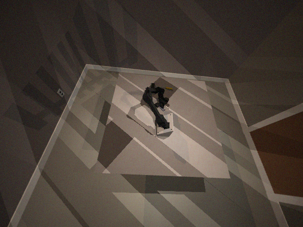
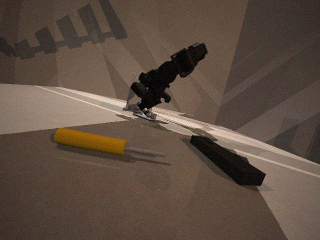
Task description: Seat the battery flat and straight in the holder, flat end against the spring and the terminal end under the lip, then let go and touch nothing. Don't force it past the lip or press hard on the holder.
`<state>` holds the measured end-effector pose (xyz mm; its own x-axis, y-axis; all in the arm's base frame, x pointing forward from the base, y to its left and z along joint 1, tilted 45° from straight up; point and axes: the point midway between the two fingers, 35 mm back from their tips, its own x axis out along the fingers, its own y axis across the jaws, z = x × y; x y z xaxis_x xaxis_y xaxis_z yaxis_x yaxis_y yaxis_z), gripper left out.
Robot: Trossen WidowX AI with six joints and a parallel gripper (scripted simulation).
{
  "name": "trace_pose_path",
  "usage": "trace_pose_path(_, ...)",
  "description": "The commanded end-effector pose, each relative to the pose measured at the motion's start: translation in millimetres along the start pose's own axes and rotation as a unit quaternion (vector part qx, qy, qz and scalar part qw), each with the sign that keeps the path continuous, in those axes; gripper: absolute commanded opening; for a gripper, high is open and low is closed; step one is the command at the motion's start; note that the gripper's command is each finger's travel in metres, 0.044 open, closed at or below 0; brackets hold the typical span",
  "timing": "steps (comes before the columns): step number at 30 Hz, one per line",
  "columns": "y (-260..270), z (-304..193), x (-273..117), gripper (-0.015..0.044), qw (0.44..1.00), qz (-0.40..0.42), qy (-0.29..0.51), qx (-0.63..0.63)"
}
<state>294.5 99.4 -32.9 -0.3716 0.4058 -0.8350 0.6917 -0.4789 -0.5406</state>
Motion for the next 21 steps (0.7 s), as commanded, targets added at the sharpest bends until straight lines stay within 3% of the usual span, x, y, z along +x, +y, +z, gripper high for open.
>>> trace_pose_path(1,2,-2,1,0.0069,1.000,0.001,-0.018,0.002)
trace_pose_path(21,2,-15,-2,0.0069,1.000,-0.003,-0.025,0.002)
